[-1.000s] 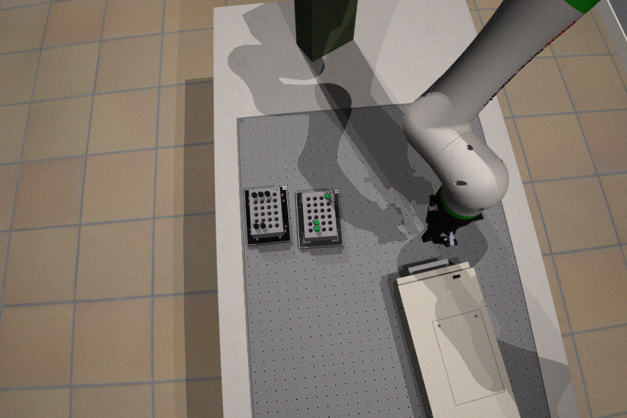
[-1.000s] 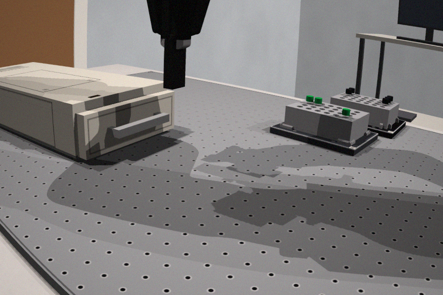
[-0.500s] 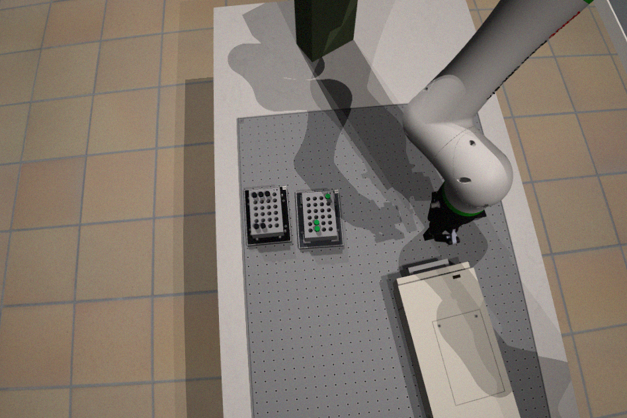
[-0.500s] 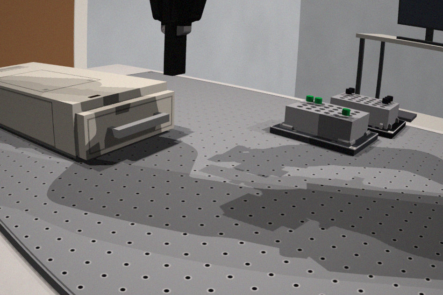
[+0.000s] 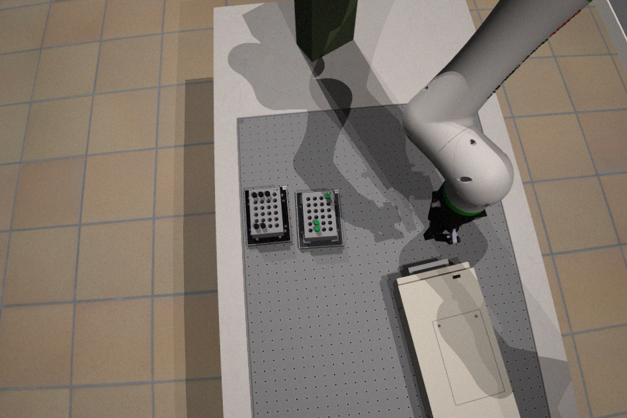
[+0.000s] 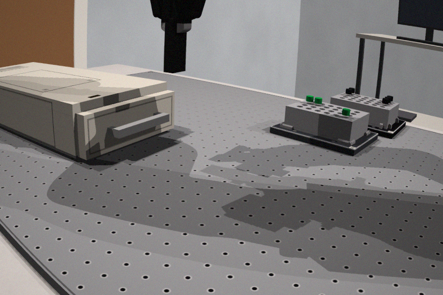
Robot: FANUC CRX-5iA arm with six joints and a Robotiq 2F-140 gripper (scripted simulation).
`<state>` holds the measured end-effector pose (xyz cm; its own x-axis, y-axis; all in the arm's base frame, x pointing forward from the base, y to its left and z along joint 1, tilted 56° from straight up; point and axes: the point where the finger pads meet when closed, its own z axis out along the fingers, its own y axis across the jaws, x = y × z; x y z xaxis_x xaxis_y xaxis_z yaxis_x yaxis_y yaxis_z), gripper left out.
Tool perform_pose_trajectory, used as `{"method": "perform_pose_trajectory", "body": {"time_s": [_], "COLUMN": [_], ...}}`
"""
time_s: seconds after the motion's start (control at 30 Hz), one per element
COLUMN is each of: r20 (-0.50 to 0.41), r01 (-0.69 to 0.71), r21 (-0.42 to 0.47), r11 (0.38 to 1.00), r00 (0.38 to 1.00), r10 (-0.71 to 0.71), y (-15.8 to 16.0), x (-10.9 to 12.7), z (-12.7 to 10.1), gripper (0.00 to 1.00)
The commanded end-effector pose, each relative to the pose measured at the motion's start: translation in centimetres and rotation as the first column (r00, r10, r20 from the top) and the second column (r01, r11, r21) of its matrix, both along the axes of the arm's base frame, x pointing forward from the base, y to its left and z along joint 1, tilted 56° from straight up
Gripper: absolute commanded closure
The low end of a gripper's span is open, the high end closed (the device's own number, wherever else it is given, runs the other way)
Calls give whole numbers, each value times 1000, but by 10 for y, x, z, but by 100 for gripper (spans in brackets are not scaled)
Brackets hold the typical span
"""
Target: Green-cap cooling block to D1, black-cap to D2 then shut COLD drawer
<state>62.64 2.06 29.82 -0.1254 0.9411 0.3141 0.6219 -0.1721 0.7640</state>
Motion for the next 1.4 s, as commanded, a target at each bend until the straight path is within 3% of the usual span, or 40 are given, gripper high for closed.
{"method": "perform_pose_trajectory", "body": {"time_s": [0.0, 0.1, 0.13, 1.07, 1.37], "r20": [1, 1, 1, 1, 1], "r01": [1, 1, 1, 1, 1], "r21": [0, 0, 0, 0, 0], "r11": [1000, 1000, 1000, 1000, 1000], "r00": [1000, 1000, 1000, 1000, 1000], "r10": [-1, -1, -1, -1, -1], "y": [0, 0, 0, 5, 5], "x": [0, 0, -3, -94, -97], "z": [1, 1, -1, -53, -55], "gripper": [90, 90, 65, 65, 65]}}
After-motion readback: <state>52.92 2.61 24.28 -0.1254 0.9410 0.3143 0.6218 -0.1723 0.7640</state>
